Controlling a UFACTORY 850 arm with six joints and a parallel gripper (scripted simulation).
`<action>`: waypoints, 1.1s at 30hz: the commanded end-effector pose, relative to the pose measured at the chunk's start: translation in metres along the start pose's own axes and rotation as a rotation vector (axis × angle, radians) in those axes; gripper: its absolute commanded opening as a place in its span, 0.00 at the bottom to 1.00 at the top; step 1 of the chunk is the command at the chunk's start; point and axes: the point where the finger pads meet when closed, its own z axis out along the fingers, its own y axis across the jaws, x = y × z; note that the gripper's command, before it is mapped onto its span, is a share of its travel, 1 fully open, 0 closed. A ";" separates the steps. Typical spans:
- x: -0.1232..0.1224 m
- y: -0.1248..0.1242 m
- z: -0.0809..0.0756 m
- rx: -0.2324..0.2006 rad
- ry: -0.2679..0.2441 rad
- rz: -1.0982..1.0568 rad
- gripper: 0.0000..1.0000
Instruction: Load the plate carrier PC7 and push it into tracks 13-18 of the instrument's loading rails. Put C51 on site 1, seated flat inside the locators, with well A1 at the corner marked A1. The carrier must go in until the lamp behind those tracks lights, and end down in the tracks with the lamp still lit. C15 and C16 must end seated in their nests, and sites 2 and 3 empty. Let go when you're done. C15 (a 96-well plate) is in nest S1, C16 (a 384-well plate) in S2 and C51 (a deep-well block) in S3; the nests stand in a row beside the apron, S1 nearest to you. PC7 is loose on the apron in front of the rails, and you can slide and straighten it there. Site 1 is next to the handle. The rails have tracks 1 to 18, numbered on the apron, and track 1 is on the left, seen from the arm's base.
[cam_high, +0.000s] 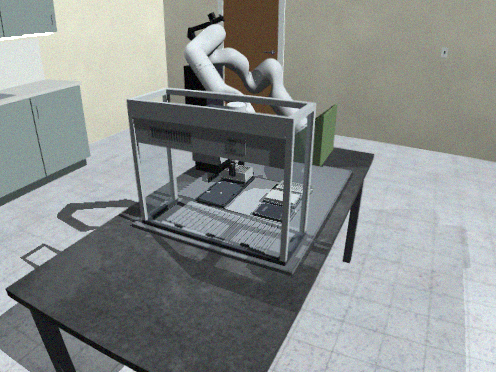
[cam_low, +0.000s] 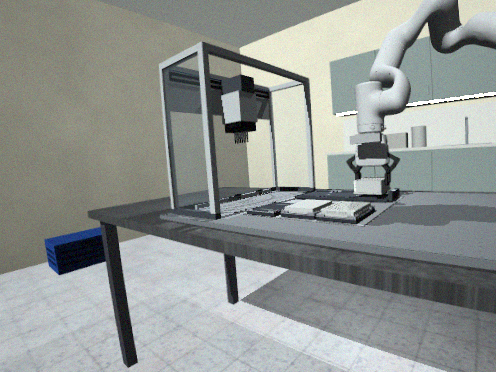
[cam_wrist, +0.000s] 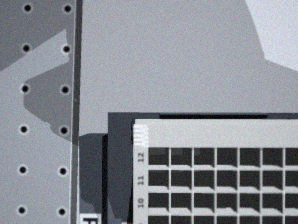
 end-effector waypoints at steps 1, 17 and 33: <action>0.000 0.001 -0.001 -0.001 0.000 0.000 0.00; 0.000 0.001 0.008 -0.001 0.000 0.000 0.00; 0.000 0.001 0.013 -0.001 0.000 0.000 0.00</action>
